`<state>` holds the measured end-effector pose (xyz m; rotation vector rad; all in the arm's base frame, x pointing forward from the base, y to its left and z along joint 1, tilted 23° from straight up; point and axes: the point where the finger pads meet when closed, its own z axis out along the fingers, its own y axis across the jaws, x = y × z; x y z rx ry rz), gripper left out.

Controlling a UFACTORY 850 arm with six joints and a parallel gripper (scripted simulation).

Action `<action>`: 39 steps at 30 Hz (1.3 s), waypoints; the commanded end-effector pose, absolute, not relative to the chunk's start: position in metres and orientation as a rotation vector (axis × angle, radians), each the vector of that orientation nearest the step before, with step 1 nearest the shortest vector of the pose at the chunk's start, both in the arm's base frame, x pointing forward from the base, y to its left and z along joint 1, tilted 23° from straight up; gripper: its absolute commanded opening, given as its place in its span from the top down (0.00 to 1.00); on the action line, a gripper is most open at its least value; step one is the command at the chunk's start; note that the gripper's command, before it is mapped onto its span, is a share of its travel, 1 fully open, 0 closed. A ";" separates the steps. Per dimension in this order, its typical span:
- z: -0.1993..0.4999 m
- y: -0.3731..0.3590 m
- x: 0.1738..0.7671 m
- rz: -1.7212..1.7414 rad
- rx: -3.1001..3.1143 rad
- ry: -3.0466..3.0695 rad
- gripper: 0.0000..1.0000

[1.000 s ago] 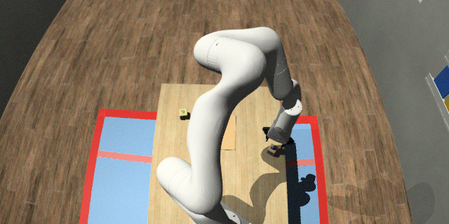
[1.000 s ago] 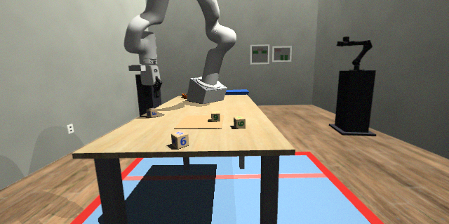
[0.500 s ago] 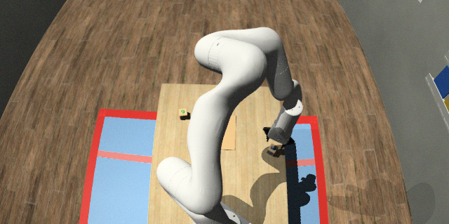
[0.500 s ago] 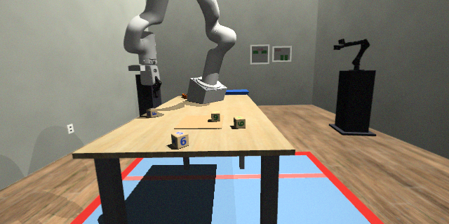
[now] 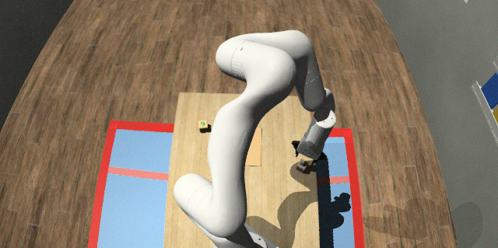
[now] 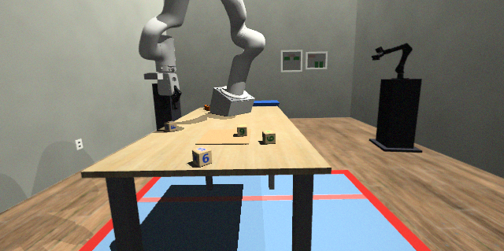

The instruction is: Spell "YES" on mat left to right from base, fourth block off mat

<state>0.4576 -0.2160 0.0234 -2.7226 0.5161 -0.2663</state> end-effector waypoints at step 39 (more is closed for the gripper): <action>-0.007 -0.207 0.467 -0.268 -2.723 0.516 0.16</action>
